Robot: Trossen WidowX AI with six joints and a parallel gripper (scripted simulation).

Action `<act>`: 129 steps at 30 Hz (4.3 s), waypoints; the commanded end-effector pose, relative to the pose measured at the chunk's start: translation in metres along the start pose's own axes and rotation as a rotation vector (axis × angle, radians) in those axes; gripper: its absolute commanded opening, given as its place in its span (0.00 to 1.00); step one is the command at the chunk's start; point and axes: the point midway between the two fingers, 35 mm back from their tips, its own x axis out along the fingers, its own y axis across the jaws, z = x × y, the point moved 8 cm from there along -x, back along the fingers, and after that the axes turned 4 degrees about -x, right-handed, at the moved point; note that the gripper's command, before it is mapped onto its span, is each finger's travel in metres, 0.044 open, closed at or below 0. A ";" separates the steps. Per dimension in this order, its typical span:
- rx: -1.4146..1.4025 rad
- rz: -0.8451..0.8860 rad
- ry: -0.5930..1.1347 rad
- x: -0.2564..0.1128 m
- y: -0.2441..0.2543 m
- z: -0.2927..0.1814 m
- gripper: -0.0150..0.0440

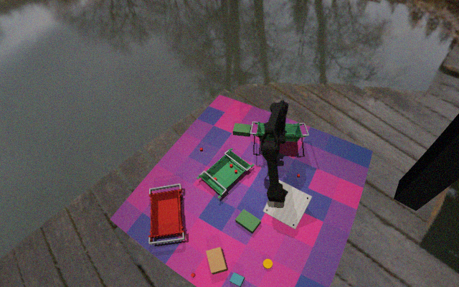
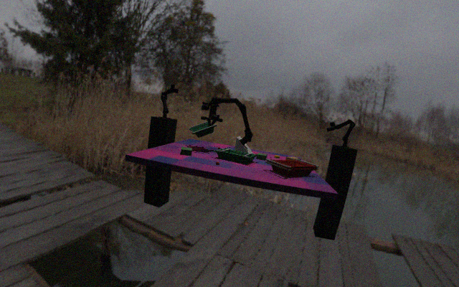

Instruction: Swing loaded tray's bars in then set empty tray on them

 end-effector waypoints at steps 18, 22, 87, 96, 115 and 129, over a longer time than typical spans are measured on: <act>-0.311 -0.053 0.010 -0.022 0.033 0.119 0.25; -0.371 -0.054 0.010 -0.022 0.042 0.141 0.25; -0.922 -0.005 -0.041 0.002 0.172 0.295 0.25; -0.922 -0.005 -0.041 0.002 0.173 0.295 0.25; -0.922 -0.005 -0.041 0.013 0.173 0.296 0.25; -0.922 -0.005 -0.041 0.034 0.174 0.296 0.25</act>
